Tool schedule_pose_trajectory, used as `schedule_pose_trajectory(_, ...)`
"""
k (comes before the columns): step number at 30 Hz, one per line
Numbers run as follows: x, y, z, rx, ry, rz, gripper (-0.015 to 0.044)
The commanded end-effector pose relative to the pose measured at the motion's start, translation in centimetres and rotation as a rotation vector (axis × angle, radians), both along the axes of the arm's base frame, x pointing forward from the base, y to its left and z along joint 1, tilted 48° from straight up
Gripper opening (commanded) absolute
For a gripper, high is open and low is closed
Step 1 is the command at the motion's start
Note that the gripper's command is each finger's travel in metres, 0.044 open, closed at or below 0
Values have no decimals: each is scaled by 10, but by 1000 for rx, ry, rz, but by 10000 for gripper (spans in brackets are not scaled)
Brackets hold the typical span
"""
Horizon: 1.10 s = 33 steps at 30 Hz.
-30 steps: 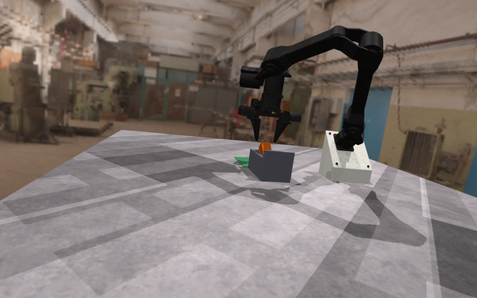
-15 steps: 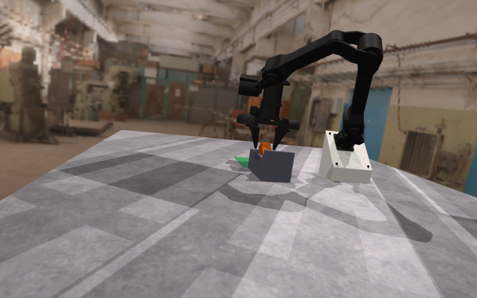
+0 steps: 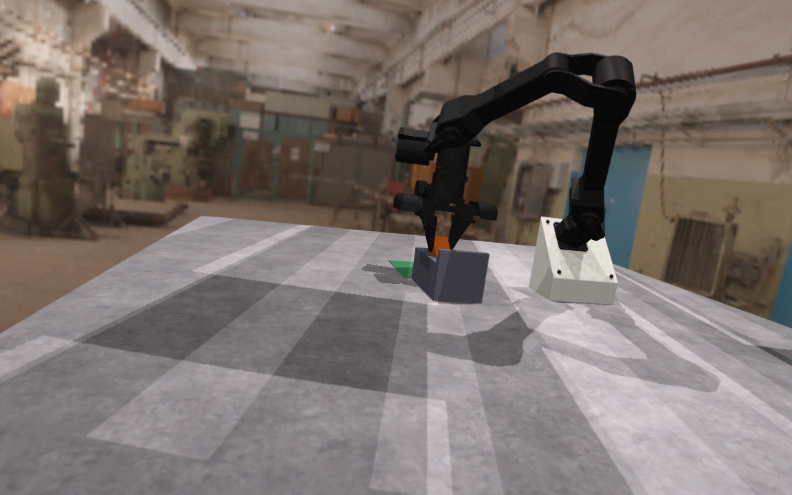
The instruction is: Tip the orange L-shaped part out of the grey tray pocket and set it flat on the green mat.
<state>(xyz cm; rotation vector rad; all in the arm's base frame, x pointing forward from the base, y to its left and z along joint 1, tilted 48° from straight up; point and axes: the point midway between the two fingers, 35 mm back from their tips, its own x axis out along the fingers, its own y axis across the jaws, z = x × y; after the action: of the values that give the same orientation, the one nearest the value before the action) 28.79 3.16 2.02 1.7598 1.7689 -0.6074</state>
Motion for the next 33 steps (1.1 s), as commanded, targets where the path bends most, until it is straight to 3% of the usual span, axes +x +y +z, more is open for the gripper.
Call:
schedule_pose_trajectory(1,0,0,0,0,-2,1,115)
schedule_pose_trajectory(6,0,0,0,0,-2,1,82)
schedule_pose_trajectory(9,0,0,0,0,-2,1,3)
schedule_pose_trajectory(33,-2,-20,18,3,7,-2,0)
